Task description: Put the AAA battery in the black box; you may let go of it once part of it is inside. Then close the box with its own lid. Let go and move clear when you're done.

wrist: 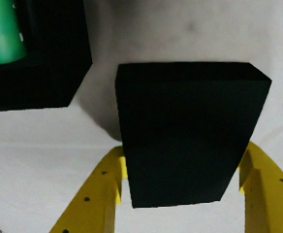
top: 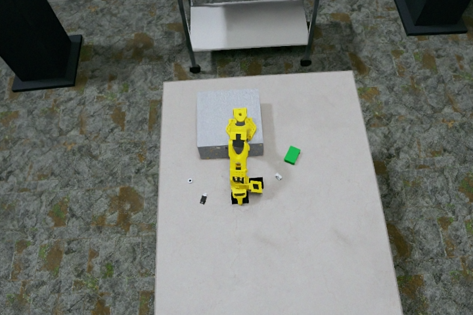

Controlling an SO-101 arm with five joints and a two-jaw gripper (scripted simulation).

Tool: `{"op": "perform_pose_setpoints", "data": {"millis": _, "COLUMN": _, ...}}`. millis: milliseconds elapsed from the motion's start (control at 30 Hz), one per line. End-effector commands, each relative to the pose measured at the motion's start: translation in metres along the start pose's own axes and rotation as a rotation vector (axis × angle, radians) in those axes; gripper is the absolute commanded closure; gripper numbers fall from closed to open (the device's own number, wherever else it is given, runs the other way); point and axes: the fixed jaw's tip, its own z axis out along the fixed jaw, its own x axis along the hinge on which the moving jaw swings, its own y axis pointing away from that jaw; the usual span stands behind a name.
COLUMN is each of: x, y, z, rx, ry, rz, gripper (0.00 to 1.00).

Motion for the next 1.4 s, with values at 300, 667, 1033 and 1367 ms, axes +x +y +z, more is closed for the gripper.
{"op": "perform_pose_setpoints", "data": {"millis": 300, "x": -0.001, "y": -0.003, "z": -0.024, "rx": 0.003, "ry": -0.001, "rz": -0.001, "gripper": 0.76}}
{"op": "perform_pose_setpoints", "data": {"millis": 667, "x": -0.001, "y": -0.002, "z": -0.044, "rx": 0.003, "ry": -0.001, "rz": -0.001, "gripper": 0.76}}
{"op": "perform_pose_setpoints", "data": {"millis": 1033, "x": 0.000, "y": 0.000, "z": -0.054, "rx": 0.003, "ry": -0.001, "rz": -0.001, "gripper": 0.76}}
{"op": "perform_pose_setpoints", "data": {"millis": 1367, "x": 0.000, "y": 0.000, "z": -0.054, "rx": 0.003, "ry": -0.001, "rz": -0.001, "gripper": 0.76}}
